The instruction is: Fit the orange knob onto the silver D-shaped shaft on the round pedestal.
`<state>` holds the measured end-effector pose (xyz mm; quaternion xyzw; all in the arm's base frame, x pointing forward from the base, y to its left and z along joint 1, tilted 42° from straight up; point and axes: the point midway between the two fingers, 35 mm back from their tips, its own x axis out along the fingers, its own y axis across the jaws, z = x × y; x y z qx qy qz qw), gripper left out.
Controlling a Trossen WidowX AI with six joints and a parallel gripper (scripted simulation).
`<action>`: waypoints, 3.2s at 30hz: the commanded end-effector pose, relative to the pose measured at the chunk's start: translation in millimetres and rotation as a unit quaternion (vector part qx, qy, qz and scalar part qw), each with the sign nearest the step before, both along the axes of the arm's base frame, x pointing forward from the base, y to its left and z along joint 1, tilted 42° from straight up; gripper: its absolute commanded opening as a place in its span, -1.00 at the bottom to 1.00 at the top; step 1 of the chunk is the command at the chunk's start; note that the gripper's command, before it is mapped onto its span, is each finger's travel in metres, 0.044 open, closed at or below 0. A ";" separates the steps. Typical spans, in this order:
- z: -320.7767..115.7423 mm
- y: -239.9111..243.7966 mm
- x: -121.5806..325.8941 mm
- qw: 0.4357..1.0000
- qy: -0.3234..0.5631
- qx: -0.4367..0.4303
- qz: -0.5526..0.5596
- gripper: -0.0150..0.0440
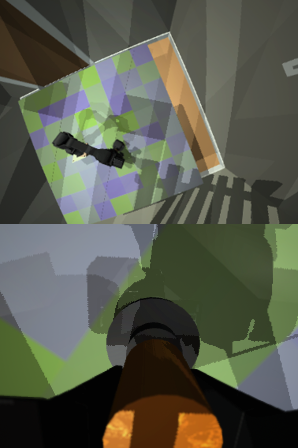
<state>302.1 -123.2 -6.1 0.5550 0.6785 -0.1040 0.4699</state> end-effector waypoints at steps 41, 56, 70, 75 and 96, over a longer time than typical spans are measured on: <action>1.0 -1.0 1.0 0.992 -0.081 -0.007 0.092 -0.49; -2.2 2.0 0.9 0.983 -0.121 -0.010 0.137 -0.49; -1.2 0.6 1.3 0.983 -0.121 -0.011 0.137 -0.49; 1.1 -0.9 1.2 0.982 -0.124 -0.011 0.141 -0.49; -2.3 2.0 1.3 0.959 -0.188 -0.016 0.214 -0.49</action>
